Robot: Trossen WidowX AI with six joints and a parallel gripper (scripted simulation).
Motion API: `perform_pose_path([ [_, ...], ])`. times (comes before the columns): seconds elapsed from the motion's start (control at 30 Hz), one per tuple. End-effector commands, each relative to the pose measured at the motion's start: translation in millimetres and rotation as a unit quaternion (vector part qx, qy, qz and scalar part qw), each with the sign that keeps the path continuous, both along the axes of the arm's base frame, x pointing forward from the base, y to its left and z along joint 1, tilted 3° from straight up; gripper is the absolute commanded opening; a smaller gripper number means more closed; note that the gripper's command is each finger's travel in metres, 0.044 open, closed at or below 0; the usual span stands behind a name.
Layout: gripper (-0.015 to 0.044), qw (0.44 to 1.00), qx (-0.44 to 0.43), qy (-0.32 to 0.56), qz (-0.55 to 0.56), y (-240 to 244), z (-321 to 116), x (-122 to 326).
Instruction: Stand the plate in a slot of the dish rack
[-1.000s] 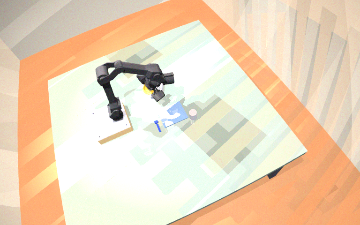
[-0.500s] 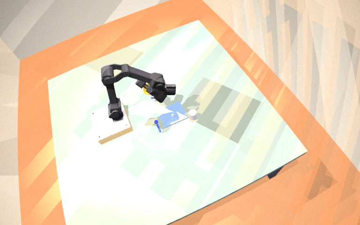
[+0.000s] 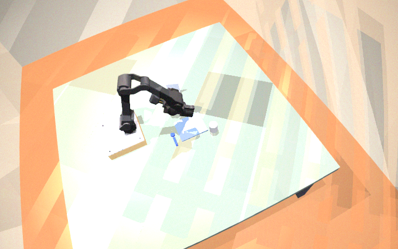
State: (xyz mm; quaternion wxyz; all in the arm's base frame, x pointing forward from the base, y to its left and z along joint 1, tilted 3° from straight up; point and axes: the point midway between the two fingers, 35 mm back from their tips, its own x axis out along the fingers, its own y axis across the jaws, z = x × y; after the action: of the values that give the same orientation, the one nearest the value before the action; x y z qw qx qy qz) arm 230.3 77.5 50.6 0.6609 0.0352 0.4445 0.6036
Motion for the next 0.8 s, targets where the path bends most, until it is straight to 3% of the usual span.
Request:
perform_pose_path([
  [0.0, 0.0000, 0.998, 0.039, -0.045, 0.002, -0.8, -2.0, 0.3],
  [0.77, 0.0000, 0.931, 0.165, -0.324, -0.045, -16.4, -4.9, 7.6],
])
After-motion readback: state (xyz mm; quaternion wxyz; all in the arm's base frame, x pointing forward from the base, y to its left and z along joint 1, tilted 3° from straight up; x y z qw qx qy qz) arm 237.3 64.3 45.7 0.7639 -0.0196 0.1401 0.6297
